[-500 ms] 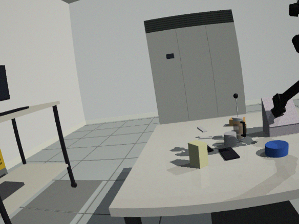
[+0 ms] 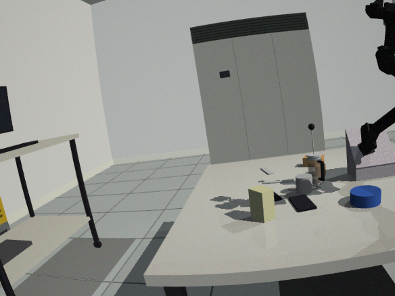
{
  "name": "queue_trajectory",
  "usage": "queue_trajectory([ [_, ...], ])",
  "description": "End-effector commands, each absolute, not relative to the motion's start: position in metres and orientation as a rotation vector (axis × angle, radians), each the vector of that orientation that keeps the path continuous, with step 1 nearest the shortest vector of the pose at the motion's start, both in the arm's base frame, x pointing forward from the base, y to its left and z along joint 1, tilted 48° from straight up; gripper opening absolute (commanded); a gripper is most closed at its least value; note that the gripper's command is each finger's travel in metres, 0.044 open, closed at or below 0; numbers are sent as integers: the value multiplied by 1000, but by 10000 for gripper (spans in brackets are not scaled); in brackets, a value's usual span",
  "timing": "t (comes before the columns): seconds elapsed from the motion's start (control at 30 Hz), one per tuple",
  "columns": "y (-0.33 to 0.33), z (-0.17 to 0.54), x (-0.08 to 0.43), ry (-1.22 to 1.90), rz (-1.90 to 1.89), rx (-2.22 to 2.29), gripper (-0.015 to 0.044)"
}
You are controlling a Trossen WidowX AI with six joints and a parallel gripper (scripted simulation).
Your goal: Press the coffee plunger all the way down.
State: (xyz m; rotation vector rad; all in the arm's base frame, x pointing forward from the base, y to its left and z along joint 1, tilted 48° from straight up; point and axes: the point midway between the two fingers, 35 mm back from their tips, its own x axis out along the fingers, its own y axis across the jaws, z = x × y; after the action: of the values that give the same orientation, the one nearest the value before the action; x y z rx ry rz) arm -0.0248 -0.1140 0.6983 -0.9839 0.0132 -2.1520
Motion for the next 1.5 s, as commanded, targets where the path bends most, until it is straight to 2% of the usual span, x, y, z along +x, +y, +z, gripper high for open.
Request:
queue_trajectory([
  [0.0, -130, 701, 22, 76, -2078, -1180, 440],
  [0.33, -150, 693, 61, 185, -1992, -1356, 440],
  [0.7, -227, 635, 171, 420, -1523, -1712, 440],
  [1.07, -312, 484, 245, 642, -841, -1656, 440],
  [1.23, -331, 400, 251, 714, -564, -1464, 440],
  [1.47, -328, 280, 233, 772, -241, -1014, 440],
])
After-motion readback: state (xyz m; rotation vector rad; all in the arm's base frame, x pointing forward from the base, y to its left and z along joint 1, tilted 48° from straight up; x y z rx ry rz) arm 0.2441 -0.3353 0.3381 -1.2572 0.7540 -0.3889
